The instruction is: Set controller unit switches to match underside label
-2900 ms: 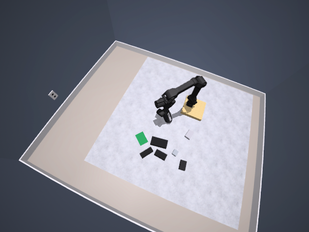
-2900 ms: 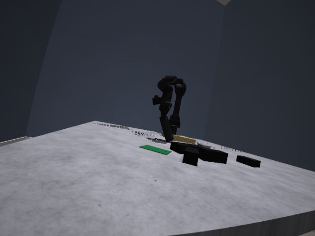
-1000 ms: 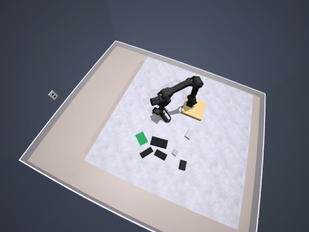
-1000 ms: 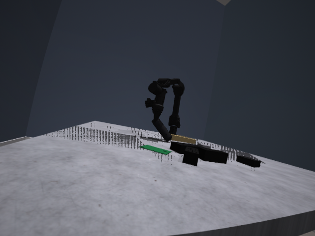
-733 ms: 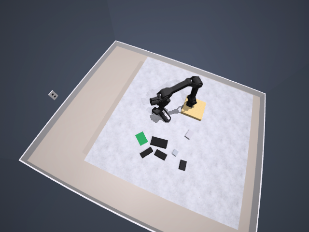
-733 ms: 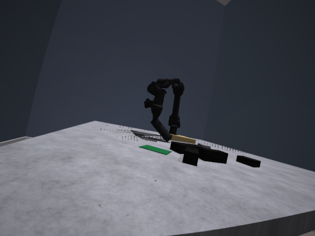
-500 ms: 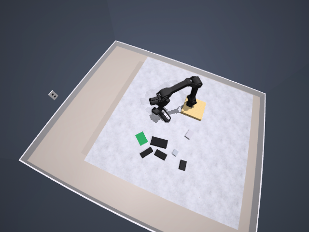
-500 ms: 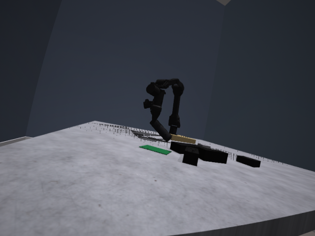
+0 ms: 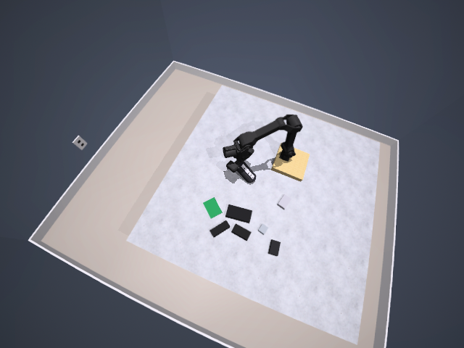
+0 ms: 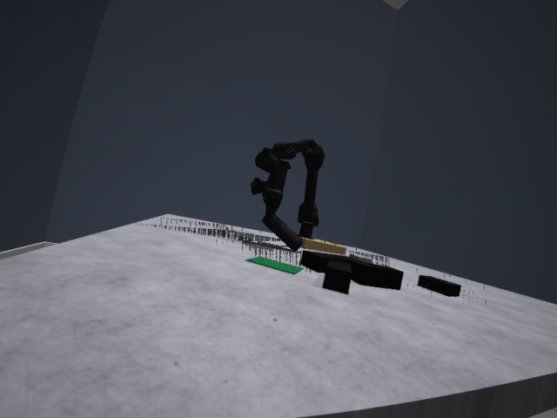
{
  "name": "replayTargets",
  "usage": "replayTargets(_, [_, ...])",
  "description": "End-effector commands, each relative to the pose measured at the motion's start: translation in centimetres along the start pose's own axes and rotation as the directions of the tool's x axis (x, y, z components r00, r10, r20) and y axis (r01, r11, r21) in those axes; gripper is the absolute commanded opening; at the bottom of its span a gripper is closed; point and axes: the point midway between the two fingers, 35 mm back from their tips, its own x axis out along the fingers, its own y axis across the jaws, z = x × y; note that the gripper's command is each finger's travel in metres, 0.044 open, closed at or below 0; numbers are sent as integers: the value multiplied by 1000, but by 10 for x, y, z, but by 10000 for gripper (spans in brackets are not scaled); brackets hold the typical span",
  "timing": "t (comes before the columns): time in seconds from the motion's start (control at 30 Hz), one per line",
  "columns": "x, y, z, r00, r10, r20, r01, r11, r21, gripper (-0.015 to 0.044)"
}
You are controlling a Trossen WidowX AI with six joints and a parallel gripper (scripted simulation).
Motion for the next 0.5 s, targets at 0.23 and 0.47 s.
replayTargets(0.23, [15, -3, -1, 1000, -21, -21, 21, 1000, -11, 338])
replayTargets(0.47, [20, -3, 2, 1000, -21, -20, 21, 1000, -11, 338])
